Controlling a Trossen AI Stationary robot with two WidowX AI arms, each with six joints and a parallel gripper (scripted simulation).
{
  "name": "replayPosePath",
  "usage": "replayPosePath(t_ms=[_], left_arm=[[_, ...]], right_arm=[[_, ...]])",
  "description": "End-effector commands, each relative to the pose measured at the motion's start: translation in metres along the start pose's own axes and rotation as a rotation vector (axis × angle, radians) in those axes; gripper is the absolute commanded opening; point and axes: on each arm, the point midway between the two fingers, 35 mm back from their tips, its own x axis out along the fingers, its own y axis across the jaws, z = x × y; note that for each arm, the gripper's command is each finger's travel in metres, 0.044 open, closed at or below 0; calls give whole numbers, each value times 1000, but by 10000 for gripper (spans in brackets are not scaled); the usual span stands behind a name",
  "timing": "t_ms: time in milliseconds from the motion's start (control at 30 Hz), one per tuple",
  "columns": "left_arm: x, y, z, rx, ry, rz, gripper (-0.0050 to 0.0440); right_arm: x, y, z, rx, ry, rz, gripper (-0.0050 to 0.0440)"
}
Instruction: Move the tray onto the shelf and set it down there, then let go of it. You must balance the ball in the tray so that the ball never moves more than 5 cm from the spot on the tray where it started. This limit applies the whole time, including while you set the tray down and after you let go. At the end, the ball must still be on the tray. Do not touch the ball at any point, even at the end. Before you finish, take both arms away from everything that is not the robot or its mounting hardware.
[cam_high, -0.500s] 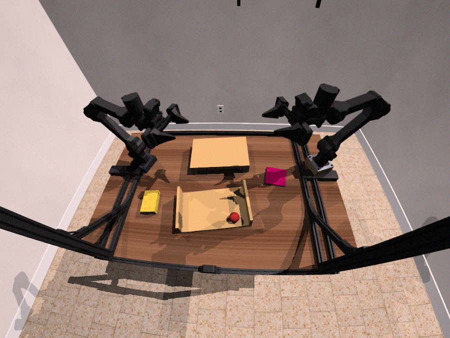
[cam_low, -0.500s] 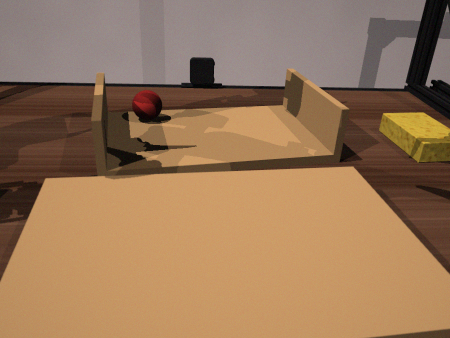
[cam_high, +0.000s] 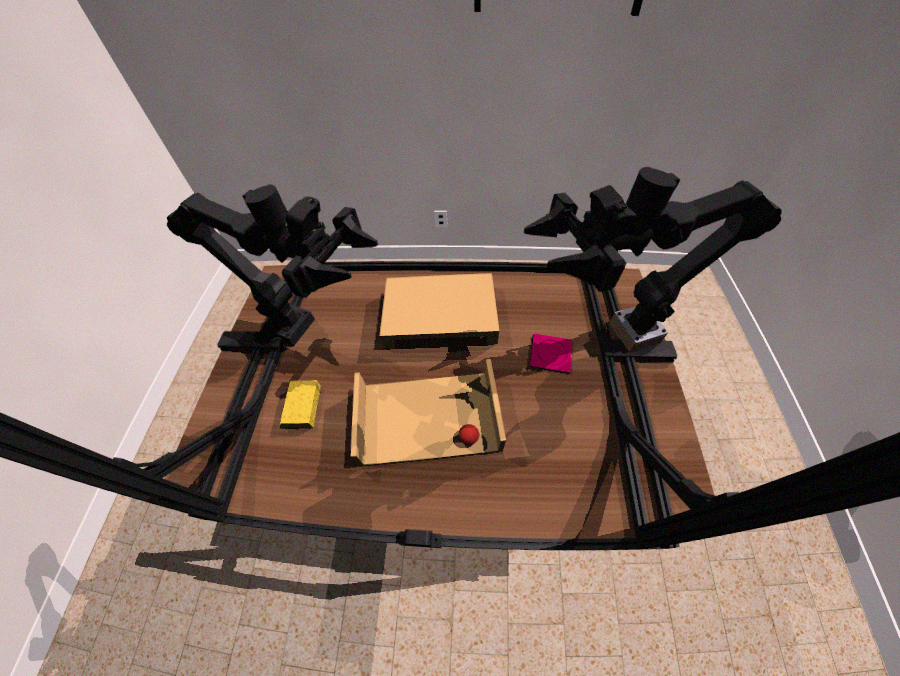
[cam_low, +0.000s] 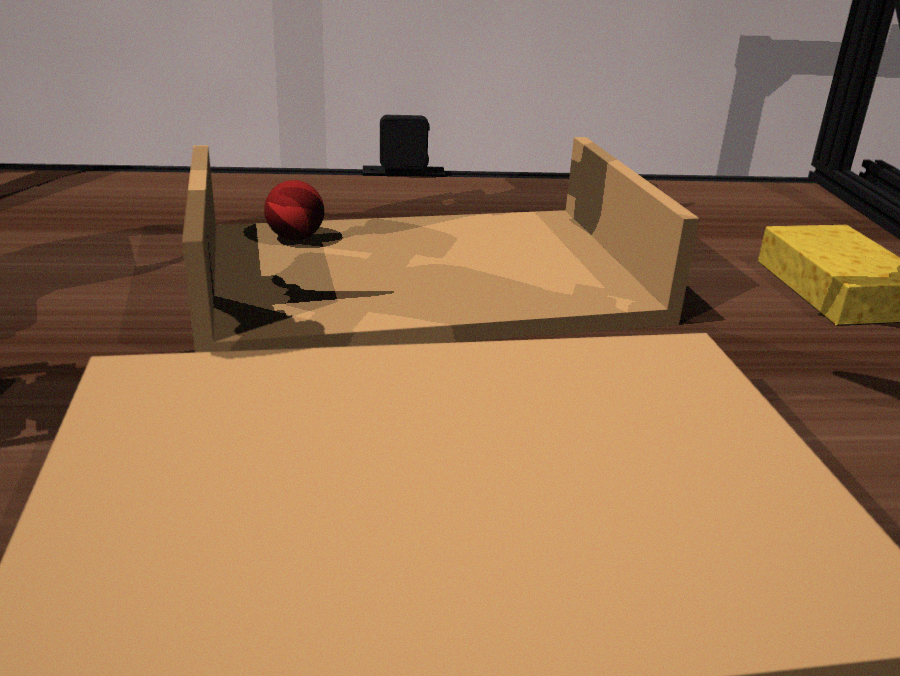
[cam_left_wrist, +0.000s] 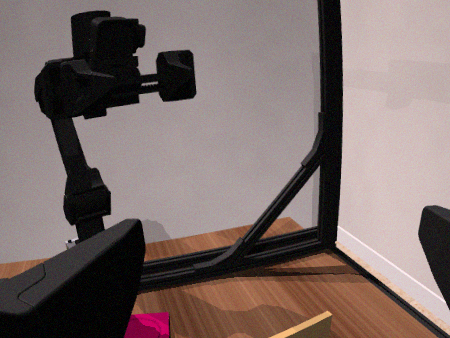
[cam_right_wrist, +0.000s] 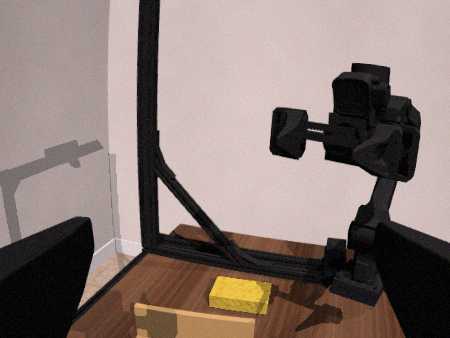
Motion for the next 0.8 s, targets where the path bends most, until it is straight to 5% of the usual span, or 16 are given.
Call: replayPosePath(t_ms=[0,333,600,767], left_arm=[[0,0,0,0,0,0,400],[9,-7,-8,-95,62,-17,400],[31,-27,-31,-351,241,-32,400],[50,-54,-63,-639,475,20,400]], right_arm=[[0,0,0,0,0,0,400],[10,2,-7,74,61,2,400],[34,9,-29,274,233,-15,400],[62,20,-59,521,446,-84,400]])
